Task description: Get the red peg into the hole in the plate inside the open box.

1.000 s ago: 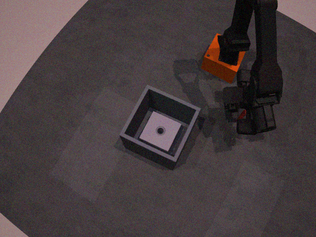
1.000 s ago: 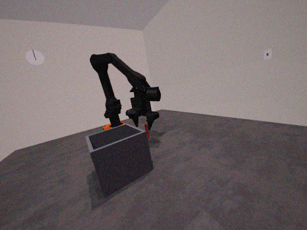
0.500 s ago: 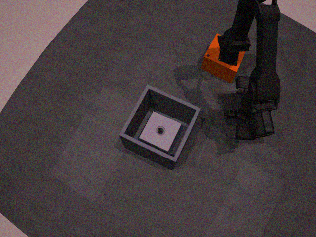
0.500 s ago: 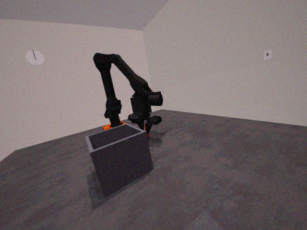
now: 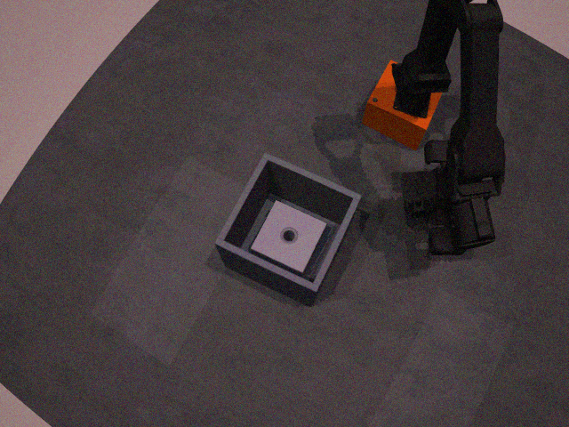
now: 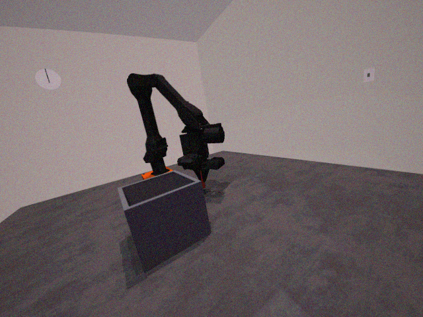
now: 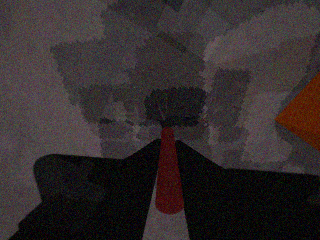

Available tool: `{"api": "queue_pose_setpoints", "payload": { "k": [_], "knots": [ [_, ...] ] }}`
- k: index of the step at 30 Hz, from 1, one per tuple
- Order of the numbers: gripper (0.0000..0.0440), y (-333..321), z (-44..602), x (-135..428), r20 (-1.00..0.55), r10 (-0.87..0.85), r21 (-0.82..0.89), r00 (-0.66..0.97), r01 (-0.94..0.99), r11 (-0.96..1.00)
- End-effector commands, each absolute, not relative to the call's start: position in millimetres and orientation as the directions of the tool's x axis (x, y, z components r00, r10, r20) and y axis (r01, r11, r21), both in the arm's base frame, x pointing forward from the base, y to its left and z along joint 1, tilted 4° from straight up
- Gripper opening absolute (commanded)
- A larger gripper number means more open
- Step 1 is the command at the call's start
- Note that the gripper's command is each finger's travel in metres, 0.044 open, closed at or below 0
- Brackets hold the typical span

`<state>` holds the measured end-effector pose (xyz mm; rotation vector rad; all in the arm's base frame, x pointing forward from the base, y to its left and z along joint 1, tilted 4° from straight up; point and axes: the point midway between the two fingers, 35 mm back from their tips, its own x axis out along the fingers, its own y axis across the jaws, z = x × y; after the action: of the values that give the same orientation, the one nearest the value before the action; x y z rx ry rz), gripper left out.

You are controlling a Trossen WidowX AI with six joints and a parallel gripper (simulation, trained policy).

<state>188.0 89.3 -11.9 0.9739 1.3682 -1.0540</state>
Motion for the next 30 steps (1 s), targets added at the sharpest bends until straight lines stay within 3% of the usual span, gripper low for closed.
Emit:
{"api": "queue_pose_setpoints", "payload": {
  "k": [1, 30],
  "knots": [
    [0.0, 90.7, -1.1, 193.2, -0.999, 0.014, -0.026, -0.031, 0.968, 0.249],
    [0.0, 70.8, 107.2, 238.2, -0.97, 0.086, 0.243, 0.229, 0.942, 0.231]
  ]
}}
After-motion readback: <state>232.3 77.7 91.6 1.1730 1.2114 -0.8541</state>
